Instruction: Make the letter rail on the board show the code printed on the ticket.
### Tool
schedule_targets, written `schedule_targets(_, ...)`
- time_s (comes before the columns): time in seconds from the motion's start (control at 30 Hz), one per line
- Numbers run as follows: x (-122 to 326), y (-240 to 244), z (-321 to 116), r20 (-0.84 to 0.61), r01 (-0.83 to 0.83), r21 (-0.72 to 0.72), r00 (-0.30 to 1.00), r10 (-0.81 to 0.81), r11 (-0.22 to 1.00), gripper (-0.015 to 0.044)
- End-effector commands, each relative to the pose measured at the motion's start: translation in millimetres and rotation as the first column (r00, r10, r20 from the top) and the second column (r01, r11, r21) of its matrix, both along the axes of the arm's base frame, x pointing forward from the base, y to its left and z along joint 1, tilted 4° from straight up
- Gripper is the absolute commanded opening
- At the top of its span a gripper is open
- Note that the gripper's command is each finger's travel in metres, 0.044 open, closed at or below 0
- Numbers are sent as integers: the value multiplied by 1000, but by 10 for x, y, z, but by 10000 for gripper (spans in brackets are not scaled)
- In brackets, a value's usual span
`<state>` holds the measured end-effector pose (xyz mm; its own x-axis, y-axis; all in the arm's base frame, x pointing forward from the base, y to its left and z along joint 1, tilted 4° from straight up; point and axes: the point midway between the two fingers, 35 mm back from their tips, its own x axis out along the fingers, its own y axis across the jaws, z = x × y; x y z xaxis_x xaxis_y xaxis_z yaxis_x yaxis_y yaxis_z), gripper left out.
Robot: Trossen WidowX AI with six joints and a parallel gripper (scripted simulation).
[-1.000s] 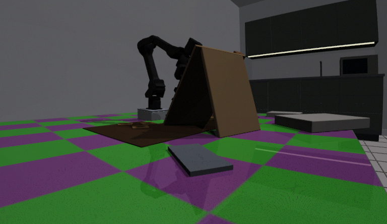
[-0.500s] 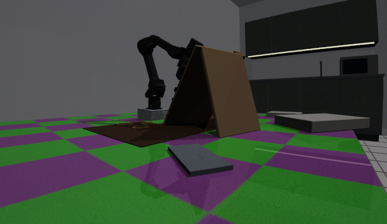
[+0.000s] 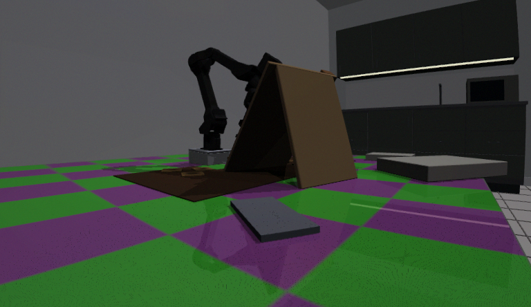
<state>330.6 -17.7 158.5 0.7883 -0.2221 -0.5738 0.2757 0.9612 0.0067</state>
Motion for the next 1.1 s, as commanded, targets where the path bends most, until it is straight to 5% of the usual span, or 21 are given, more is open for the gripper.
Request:
schedule_targets(0.0,19,16,34,8,4,1,1000,-4,1000,0)
schedule_targets(0.4,-29,18,24,7,4,1,1000,-4,1000,289)
schedule_targets(1.07,-155,60,106,7,4,2,1000,-4,1000,295)
